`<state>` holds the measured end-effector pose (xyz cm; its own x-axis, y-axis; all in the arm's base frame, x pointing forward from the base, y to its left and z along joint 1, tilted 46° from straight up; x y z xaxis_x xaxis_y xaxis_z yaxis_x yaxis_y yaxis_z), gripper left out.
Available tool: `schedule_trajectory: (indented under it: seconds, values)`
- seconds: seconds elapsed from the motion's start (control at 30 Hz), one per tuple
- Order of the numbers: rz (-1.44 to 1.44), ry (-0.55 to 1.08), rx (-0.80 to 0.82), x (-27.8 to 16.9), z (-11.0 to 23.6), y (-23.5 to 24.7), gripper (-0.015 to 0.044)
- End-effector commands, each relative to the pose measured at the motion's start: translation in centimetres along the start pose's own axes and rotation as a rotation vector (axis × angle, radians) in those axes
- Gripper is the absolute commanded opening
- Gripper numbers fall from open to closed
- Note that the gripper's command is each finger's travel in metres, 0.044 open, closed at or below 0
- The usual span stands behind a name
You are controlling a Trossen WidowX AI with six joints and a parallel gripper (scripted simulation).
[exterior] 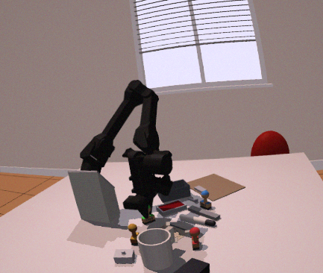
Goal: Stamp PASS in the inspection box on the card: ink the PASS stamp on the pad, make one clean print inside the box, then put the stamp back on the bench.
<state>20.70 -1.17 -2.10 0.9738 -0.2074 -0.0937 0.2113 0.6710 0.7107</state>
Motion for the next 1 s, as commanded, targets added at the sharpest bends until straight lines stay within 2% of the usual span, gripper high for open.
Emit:
schedule_trajectory:
  seconds: [0.0, 0.97]
  values:
    - [0.003, -0.001, -0.001, 0.1, 0.2, 0.0, 0.0000]
    - [0.002, -0.004, -0.006, 0.3, 1.4, -0.1, 0.0000]
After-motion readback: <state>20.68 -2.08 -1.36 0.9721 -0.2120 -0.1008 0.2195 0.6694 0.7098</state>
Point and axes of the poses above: the point midway between the two fingers, 35 mm back from their tips, its own z axis back along the fingers, its own y axis across the jaws, x = y × z, the point moved 7 cm from there along z, back along the fingers, and after that the axes turned 9 degrees about -z, right-handed, at the moved point
